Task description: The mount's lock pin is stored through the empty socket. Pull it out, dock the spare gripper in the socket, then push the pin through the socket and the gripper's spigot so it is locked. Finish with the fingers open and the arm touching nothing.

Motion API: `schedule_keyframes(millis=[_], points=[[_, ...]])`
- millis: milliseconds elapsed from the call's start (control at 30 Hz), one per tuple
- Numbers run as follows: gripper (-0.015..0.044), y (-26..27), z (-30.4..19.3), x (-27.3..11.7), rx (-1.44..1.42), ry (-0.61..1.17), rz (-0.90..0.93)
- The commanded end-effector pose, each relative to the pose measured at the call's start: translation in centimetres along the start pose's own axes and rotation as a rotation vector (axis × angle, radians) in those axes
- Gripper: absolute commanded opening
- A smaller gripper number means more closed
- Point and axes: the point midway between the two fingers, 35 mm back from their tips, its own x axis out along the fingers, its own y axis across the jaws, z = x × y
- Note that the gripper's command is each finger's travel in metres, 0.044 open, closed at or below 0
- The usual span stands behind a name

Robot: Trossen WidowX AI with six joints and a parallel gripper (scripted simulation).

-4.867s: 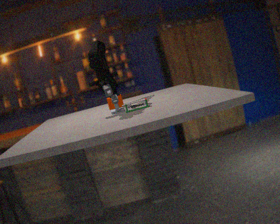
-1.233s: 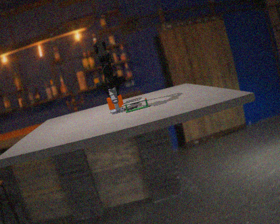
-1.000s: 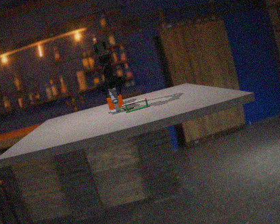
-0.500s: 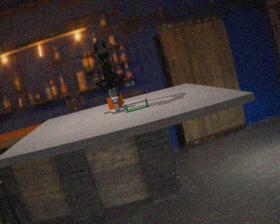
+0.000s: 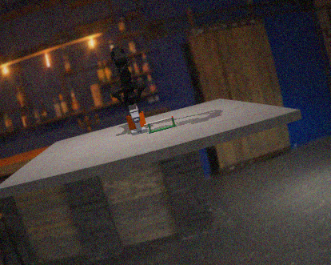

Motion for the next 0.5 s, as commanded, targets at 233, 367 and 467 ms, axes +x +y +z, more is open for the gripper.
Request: schedule_keyframes(millis=[233, 367, 467], points=[[0.044, 0.0, -1.8, -1.2, -0.001, -0.001, 0.0], [0.044, 0.0, -2.5, -1.6, -0.001, -0.002, 0.0], [0.044, 0.0, -2.5, -1.9, -0.001, -0.003, 0.0]])
